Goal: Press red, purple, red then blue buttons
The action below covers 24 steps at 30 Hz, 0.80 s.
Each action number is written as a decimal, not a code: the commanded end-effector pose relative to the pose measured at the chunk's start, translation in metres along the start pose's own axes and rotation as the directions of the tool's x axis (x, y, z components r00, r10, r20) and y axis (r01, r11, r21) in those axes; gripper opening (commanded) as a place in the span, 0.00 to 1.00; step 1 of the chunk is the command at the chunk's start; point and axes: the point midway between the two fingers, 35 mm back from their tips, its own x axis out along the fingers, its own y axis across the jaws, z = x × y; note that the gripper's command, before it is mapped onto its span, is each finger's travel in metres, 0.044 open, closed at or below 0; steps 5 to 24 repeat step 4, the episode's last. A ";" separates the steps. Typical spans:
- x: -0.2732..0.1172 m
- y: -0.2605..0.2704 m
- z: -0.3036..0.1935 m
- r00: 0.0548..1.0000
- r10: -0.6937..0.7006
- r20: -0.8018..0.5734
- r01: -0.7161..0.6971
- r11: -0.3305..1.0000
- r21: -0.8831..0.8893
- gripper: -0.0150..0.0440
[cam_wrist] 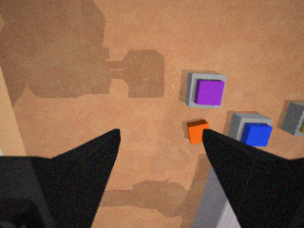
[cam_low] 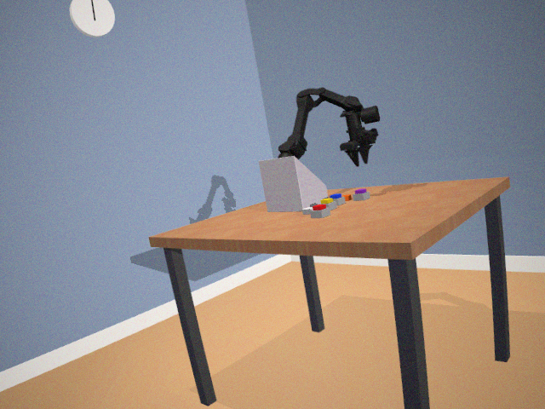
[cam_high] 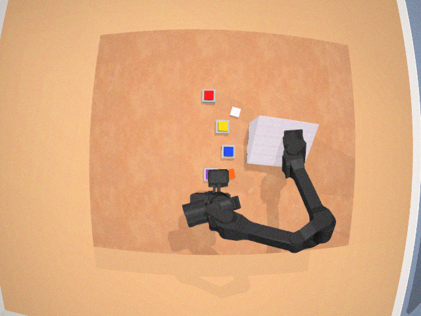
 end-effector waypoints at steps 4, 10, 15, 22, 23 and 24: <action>-0.001 0.004 -0.005 1.000 -0.012 -0.019 0.012 0.999 0.030 0.93; -0.001 0.004 -0.005 1.000 -0.012 -0.019 0.012 0.999 0.030 0.93; -0.001 0.004 -0.005 1.000 -0.012 -0.019 0.012 0.999 0.030 0.93; -0.001 0.004 -0.005 1.000 -0.012 -0.019 0.012 0.999 0.030 0.93; -0.001 0.004 -0.005 1.000 -0.012 -0.019 0.012 0.999 0.030 0.93; -0.001 0.004 -0.005 1.000 -0.012 -0.019 0.012 0.999 0.030 0.93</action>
